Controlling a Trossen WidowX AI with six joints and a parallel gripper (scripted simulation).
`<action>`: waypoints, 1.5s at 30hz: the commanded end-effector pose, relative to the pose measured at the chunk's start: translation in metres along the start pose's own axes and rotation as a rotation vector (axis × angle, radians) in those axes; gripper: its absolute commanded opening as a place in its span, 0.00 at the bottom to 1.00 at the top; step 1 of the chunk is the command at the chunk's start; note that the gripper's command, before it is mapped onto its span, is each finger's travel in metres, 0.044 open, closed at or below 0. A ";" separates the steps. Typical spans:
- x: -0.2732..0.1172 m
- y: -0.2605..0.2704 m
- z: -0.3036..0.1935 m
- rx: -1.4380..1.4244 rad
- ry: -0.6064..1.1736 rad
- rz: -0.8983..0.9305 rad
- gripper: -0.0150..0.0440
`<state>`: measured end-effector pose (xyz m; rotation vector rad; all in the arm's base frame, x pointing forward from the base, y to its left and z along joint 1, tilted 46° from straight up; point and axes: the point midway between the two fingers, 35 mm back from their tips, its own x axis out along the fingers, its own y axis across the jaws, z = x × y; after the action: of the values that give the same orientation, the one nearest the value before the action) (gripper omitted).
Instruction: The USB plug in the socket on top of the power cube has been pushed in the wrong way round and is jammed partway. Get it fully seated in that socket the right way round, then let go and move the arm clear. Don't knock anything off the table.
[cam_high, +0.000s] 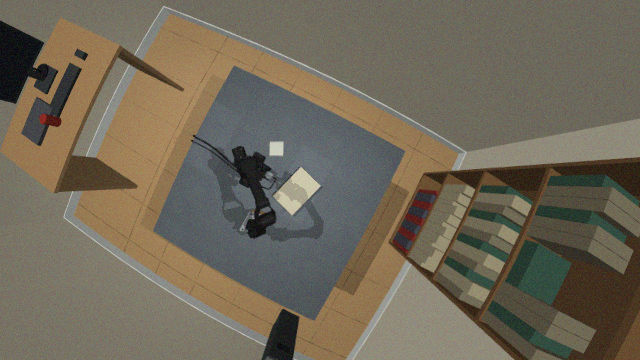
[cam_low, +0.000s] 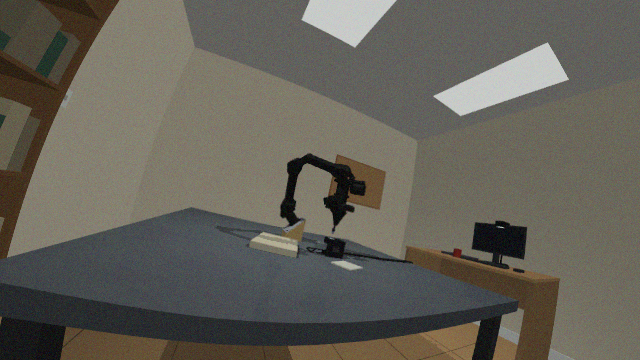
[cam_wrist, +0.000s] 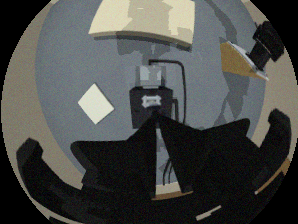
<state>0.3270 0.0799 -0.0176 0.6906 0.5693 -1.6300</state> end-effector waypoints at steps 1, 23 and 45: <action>0.000 0.000 0.000 -0.025 0.001 -0.003 0.25; 0.001 0.000 0.000 -0.590 0.000 -0.002 0.25; 0.001 0.000 0.000 -1.165 0.000 -0.002 0.25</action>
<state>0.3265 0.0796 -0.0177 -0.1160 1.2884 -1.0794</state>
